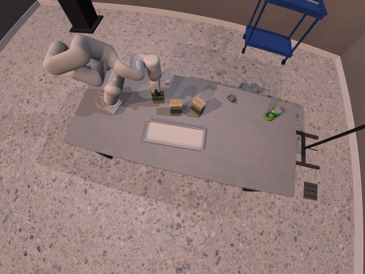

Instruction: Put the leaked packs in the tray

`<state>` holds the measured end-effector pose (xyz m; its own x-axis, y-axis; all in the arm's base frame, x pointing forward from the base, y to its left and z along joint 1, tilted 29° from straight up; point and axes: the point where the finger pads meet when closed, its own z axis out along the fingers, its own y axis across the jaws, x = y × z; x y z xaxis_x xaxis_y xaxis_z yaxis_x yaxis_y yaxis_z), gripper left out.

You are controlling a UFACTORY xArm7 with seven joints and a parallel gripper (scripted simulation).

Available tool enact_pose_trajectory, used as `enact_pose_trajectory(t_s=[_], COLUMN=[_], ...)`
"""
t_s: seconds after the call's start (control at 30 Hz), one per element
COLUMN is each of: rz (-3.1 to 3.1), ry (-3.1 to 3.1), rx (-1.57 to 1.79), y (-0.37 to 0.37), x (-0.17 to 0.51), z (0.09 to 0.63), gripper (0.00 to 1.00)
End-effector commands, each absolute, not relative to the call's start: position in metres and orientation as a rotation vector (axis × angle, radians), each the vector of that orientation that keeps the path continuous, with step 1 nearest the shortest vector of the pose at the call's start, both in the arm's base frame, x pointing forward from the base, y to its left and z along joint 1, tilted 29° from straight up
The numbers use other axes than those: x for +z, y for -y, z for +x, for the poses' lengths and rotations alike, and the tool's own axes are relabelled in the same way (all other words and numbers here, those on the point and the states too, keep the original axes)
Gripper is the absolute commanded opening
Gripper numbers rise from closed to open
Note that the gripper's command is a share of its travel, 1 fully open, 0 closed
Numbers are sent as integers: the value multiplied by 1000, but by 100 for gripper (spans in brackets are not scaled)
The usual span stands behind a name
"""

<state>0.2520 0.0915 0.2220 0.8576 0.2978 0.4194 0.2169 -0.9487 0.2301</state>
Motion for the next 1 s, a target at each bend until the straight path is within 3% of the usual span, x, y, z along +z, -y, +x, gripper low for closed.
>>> enact_pose_trajectory(t_s=[0.0,0.97], rz=[2857,2857], ry=[-400,-400], rx=[692,692], y=[-89,44], x=[224,241], z=[253,256], gripper=[27,27])
